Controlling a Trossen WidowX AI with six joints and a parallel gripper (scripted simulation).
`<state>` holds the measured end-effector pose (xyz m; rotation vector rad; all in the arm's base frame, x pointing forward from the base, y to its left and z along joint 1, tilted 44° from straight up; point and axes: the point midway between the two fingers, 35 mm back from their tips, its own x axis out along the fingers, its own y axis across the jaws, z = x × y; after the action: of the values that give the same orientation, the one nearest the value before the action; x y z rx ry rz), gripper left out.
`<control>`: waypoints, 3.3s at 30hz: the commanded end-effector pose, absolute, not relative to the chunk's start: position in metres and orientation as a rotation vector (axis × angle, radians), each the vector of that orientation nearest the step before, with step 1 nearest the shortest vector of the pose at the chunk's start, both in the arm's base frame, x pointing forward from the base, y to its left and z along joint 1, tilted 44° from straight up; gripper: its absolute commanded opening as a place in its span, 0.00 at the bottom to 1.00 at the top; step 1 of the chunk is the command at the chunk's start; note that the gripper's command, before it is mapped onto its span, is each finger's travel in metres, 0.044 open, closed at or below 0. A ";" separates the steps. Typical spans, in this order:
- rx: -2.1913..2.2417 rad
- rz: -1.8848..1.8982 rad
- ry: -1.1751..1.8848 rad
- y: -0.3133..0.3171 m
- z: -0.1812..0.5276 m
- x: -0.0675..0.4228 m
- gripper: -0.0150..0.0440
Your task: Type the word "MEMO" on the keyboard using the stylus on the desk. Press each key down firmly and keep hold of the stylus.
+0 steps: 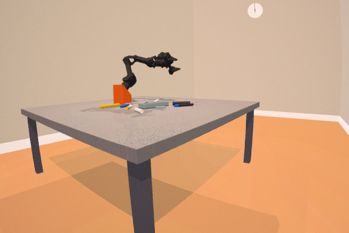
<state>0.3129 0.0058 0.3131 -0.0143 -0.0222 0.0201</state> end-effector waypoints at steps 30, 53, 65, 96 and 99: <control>0.802 0.379 1.449 -0.004 0.011 0.347 0.25; 0.799 0.376 1.450 -0.050 -0.034 0.331 0.25; 0.796 0.373 1.450 -0.097 -0.079 0.316 0.25; 0.807 0.371 1.452 -0.023 -0.013 0.309 0.25; 0.802 0.377 1.451 -0.015 -0.006 0.310 0.25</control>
<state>0.3103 -0.0270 -0.0166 0.7916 1.4465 0.3799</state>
